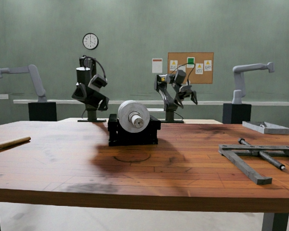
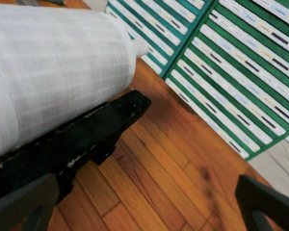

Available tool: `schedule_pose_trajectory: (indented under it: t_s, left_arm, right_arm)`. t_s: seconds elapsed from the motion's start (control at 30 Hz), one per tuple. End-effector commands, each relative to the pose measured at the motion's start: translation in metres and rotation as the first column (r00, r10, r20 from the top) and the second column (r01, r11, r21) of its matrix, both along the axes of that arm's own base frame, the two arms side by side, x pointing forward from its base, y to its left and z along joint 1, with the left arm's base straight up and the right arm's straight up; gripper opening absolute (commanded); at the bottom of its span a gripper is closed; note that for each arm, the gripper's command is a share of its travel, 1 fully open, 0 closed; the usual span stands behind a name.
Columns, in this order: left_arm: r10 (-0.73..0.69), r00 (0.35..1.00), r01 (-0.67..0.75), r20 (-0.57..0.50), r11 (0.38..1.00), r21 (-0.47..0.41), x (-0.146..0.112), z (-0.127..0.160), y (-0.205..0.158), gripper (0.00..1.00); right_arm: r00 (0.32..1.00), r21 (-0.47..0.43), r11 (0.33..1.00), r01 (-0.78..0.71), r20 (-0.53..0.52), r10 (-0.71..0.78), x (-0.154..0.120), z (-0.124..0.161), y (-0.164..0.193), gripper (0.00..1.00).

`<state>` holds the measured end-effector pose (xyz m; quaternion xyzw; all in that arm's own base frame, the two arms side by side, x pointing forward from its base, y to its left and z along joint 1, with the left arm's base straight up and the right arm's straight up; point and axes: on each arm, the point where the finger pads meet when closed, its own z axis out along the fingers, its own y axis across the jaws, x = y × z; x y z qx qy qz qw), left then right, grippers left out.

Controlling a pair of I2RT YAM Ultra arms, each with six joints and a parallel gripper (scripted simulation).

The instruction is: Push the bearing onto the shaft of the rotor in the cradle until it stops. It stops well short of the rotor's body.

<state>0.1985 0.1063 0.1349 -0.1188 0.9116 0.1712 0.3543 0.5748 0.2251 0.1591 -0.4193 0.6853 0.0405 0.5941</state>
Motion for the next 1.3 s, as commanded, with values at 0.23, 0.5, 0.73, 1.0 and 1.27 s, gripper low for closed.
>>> schedule_pose_trajectory:
  t_s: [0.23,0.5,0.73,1.0,1.27]
  left_arm:
    - [0.001,1.0,-0.001,0.007,1.0,0.003,0.001,0.003,0.001,1.0]
    - [0.001,1.0,-0.001,0.007,1.0,0.003,0.001,0.003,0.001,1.0]
    - [0.003,1.0,-0.003,0.008,1.0,0.002,0.0,0.004,0.0,1.0]
    - [0.003,1.0,-0.003,0.008,1.0,0.002,0.0,0.004,0.0,1.0]
    - [0.003,1.0,-0.003,0.008,1.0,0.002,0.0,0.004,0.0,1.0]
  right_arm:
    - [1.0,0.007,1.0,-0.001,0.019,0.001,0.001,0.01,0.0,1.0]
    - [1.0,0.007,1.0,-0.001,0.019,0.001,0.001,0.01,0.0,1.0]
    - [0.994,0.038,0.999,-0.012,0.105,0.008,0.002,0.054,0.003,0.44]
    - [0.994,0.037,0.999,-0.005,0.111,0.001,-0.014,0.068,-0.003,0.44]
    - [0.99,0.045,0.999,-0.005,0.142,-0.002,-0.027,0.1,-0.007,0.44]
